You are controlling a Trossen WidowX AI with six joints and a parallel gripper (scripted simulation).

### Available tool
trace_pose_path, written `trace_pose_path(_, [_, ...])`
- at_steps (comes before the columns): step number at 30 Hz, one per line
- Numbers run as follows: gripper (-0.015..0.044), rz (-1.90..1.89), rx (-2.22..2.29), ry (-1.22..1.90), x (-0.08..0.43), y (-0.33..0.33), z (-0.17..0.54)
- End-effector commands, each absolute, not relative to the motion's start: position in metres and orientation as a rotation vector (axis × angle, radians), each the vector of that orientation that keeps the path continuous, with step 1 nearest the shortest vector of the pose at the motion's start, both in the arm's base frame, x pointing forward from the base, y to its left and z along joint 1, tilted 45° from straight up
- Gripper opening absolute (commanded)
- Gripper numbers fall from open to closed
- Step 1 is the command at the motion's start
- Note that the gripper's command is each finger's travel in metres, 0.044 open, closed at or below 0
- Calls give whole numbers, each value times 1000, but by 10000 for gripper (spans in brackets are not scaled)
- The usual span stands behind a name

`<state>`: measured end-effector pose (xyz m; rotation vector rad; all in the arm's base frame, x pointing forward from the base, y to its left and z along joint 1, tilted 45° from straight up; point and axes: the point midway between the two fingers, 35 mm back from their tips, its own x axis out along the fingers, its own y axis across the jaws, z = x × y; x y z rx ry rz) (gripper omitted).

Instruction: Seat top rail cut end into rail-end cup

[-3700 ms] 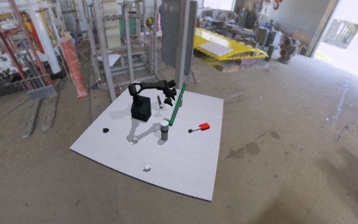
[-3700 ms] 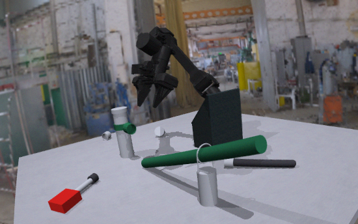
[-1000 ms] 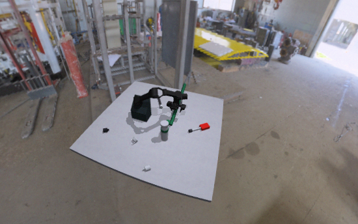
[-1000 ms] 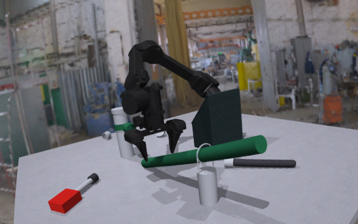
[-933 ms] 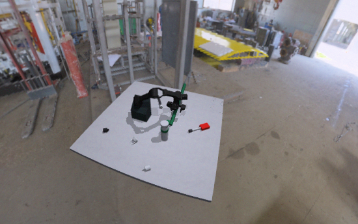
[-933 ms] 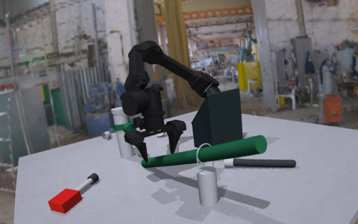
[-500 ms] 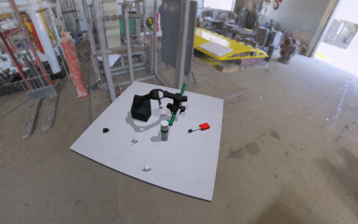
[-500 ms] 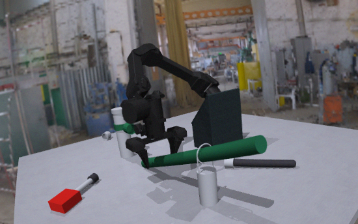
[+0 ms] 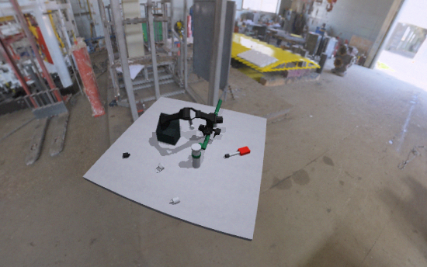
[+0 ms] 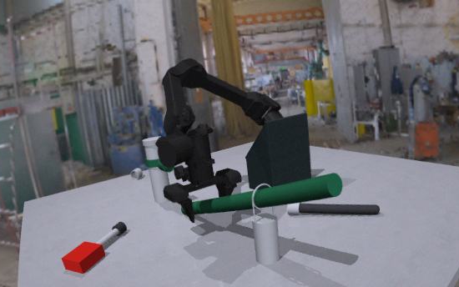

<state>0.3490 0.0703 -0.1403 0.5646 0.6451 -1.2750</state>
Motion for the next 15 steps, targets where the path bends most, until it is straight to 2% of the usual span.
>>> trace_pose_path(1, [335, -1276, 550, 649, 347, 68, -142])
trace_pose_path(7, [177, -1276, 550, 649, 347, 68, -142])
trace_pose_path(15, [124, -1276, 550, 649, 347, 68, -142])
